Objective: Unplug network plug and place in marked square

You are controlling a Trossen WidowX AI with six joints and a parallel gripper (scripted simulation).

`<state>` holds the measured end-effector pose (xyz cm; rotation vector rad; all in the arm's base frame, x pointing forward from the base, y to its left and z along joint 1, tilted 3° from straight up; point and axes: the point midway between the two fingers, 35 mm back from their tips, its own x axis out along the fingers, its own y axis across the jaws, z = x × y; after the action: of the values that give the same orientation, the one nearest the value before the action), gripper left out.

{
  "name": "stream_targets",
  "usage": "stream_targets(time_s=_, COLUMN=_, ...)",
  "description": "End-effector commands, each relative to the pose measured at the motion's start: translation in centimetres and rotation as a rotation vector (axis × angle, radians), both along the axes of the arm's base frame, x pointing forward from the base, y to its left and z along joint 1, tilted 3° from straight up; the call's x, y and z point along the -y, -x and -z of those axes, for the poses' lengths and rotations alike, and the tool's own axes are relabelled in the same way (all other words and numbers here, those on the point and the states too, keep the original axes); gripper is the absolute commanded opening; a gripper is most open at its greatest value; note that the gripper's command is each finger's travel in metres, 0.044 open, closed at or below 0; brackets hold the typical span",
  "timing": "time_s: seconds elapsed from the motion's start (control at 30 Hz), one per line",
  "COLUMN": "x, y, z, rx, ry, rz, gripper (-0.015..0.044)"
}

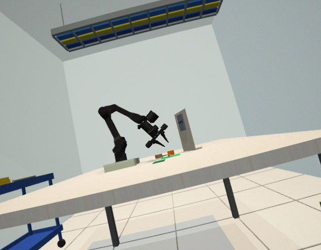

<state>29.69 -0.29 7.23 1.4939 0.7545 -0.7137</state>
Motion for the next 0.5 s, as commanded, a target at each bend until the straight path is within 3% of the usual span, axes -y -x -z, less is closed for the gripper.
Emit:
stream_targets(time_s=0.0, x=0.0, y=0.0, z=-1.1, rx=0.006, ry=0.0, rz=-0.007, gripper=0.0156)
stream_targets(time_s=0.47, x=0.1, y=0.5, z=-3.7, rx=0.006, ry=0.0, rz=-0.006, gripper=0.0156)
